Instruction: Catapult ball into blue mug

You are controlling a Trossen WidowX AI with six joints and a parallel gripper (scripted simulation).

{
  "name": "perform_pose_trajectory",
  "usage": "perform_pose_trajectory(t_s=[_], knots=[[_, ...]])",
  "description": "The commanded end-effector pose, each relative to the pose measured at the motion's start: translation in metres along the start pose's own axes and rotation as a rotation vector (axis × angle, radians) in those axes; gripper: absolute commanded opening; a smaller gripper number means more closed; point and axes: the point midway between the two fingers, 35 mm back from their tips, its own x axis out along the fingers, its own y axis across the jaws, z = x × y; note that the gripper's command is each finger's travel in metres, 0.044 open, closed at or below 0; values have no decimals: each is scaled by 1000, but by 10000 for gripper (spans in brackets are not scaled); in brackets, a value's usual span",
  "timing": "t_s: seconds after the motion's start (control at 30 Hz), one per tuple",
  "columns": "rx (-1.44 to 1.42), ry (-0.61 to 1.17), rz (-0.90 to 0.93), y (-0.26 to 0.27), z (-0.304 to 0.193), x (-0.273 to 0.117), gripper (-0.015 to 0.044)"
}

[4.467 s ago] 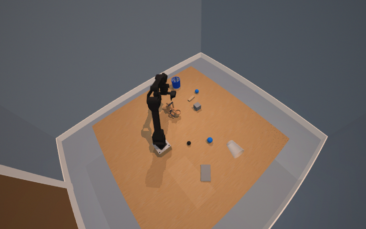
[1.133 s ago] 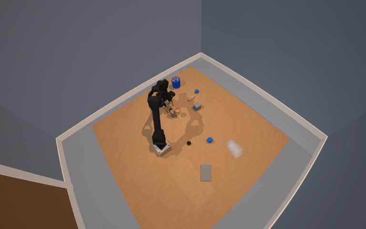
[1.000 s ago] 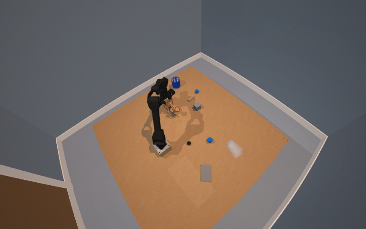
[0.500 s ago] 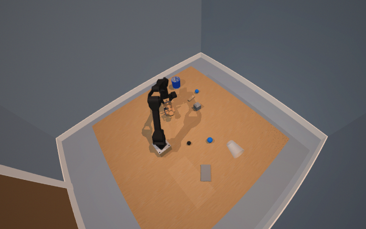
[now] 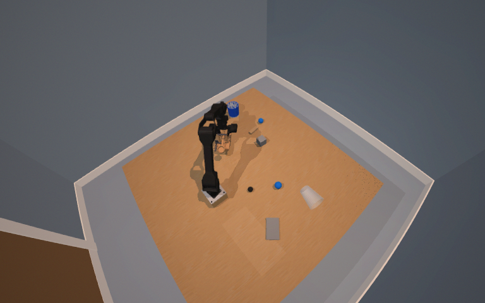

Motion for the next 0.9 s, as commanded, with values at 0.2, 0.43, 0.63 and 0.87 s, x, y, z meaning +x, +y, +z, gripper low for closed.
perform_pose_trajectory(t_s=[0.2,0.43,0.63,0.87], knots=[[23,-8,-3,-3,3,3,0],[23,-8,-4,-4,4,15,0],[23,-8,-4,-4,4,25,0],[23,-8,-4,-5,4,36,0]])
